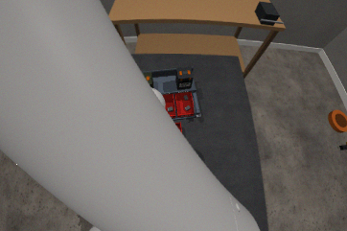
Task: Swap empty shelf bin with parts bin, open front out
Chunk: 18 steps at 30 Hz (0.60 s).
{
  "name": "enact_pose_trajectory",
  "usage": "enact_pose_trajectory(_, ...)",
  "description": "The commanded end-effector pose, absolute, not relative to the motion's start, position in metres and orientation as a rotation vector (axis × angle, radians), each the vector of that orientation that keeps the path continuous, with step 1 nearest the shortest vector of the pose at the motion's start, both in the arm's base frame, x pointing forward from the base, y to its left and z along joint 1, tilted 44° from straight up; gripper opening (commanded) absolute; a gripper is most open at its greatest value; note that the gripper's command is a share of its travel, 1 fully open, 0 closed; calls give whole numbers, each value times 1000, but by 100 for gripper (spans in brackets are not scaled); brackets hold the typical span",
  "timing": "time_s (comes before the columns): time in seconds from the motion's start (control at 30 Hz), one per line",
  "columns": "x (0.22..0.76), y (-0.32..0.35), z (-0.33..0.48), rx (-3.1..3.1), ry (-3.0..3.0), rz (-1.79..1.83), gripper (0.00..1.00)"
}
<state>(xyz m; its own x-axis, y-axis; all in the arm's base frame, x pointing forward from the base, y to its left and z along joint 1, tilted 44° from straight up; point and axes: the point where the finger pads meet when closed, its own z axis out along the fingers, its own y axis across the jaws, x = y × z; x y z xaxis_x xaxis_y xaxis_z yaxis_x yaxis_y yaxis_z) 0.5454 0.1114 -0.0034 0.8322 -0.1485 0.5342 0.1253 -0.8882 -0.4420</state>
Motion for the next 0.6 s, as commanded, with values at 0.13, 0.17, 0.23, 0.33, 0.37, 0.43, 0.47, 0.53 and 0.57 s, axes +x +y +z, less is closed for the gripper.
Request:
enact_pose_trajectory(0.13,548,113,-5,-2543,17,-796,24)
enact_pose_trajectory(0.17,548,113,-6,-2543,17,-796,24)
enact_pose_trajectory(0.23,549,114,-7,-2543,17,-796,24)
enact_pose_trajectory(0.33,551,115,-9,-2543,17,-796,24)
enact_pose_trajectory(0.37,551,115,-9,-2543,17,-796,24)
enact_pose_trajectory(0.43,552,116,-11,-2543,17,-796,24)
enact_pose_trajectory(0.47,553,117,-12,-2543,17,-796,24)
enact_pose_trajectory(0.53,554,118,-14,-2543,17,-796,24)
enact_pose_trajectory(0.57,555,119,-15,-2543,17,-796,24)
